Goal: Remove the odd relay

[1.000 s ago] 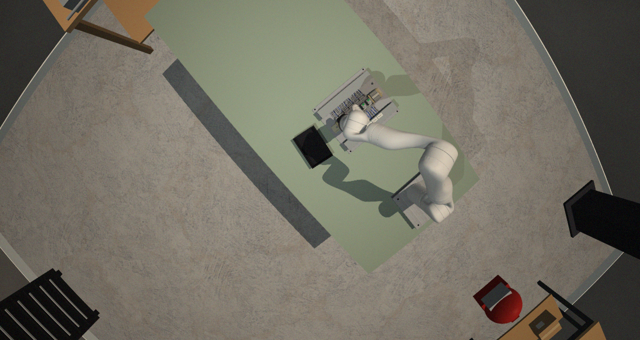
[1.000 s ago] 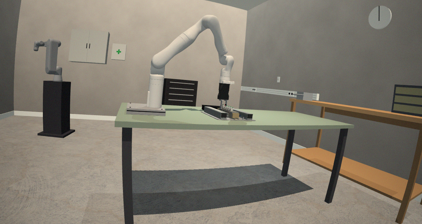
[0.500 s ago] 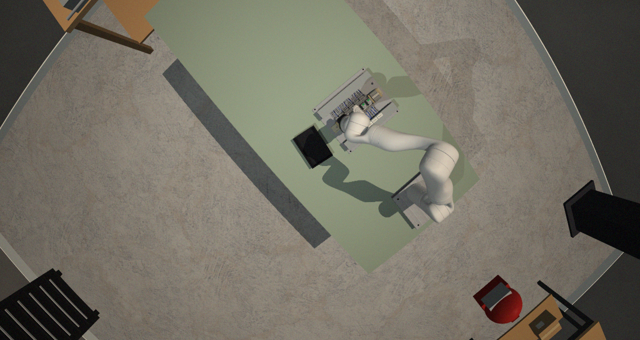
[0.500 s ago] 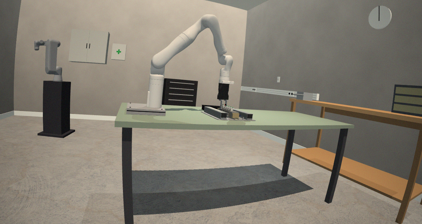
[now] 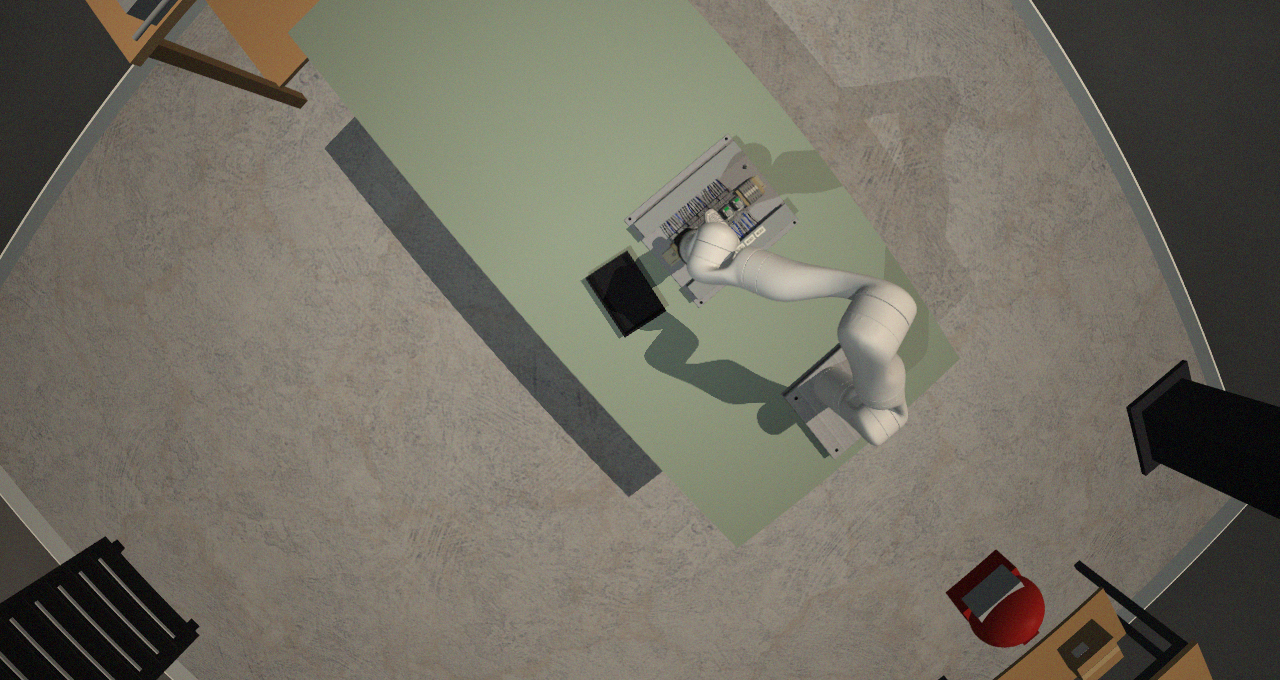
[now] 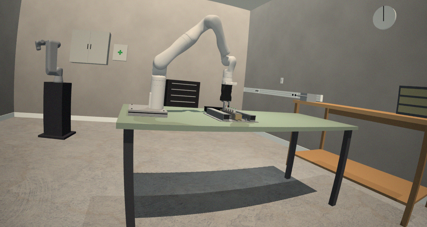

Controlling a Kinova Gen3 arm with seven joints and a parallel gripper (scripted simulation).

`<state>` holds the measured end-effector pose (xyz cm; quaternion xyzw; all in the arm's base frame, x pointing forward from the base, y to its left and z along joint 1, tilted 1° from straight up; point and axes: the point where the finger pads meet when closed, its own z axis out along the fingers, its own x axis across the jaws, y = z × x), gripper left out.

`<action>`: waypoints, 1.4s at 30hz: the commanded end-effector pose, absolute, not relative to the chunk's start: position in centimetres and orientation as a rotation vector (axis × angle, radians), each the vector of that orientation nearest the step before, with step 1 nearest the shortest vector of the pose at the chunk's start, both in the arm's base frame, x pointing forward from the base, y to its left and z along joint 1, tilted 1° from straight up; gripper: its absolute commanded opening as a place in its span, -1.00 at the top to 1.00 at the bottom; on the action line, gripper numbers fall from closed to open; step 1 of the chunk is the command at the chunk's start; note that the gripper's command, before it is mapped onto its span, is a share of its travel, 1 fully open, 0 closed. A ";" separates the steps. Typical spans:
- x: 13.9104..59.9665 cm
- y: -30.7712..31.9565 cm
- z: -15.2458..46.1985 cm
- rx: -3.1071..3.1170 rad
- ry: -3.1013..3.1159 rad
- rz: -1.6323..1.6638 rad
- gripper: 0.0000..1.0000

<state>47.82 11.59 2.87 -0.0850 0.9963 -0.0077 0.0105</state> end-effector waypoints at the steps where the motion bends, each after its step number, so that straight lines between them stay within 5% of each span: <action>1: 47.9 11.6 3.0 -0.265 3.111 -0.024 1.00; 42: 47.9 11.6 3.0 -0.266 3.114 -0.024 1.00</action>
